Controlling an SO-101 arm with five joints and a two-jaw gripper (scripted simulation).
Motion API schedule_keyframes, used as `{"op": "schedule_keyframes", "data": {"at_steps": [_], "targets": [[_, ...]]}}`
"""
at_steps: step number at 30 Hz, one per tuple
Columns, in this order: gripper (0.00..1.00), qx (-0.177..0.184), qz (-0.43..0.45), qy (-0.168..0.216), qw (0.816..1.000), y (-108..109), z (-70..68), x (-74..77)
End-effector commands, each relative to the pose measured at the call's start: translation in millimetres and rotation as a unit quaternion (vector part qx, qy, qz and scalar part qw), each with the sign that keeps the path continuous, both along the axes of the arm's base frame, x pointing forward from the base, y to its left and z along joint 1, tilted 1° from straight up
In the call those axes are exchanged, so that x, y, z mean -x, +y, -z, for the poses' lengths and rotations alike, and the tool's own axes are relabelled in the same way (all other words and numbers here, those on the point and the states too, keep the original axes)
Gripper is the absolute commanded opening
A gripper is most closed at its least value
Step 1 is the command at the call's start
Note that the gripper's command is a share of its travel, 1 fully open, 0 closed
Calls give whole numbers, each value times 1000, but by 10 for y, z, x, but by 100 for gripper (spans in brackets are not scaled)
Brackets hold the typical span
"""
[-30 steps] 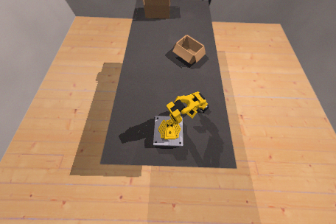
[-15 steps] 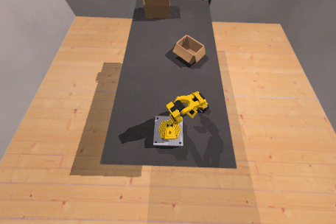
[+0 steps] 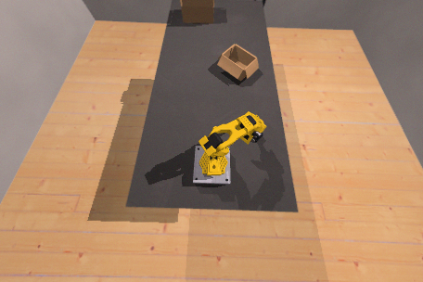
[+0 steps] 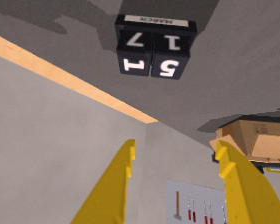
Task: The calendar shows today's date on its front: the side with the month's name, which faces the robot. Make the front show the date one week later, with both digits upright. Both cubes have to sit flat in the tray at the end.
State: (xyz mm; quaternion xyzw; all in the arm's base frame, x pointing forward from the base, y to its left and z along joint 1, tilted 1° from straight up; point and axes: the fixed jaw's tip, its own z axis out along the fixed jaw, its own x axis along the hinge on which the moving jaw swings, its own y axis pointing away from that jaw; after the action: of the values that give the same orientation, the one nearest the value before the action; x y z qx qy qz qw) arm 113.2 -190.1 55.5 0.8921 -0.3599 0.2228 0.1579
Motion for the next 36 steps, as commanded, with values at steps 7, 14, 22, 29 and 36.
{"op": "schedule_keyframes", "data": {"at_steps": [7, 14, 22, 29, 36], "targets": [[35, 81, 0, -49, 996, -57, -371, -17], [35, 85, 0, -51, 995, -59, -390, -18], [35, 80, 9, -56, 995, -63, -391, -16], [35, 64, 38, -69, 995, -72, -396, -10], [35, 35, 92, -94, 991, -89, -403, 1]]}}
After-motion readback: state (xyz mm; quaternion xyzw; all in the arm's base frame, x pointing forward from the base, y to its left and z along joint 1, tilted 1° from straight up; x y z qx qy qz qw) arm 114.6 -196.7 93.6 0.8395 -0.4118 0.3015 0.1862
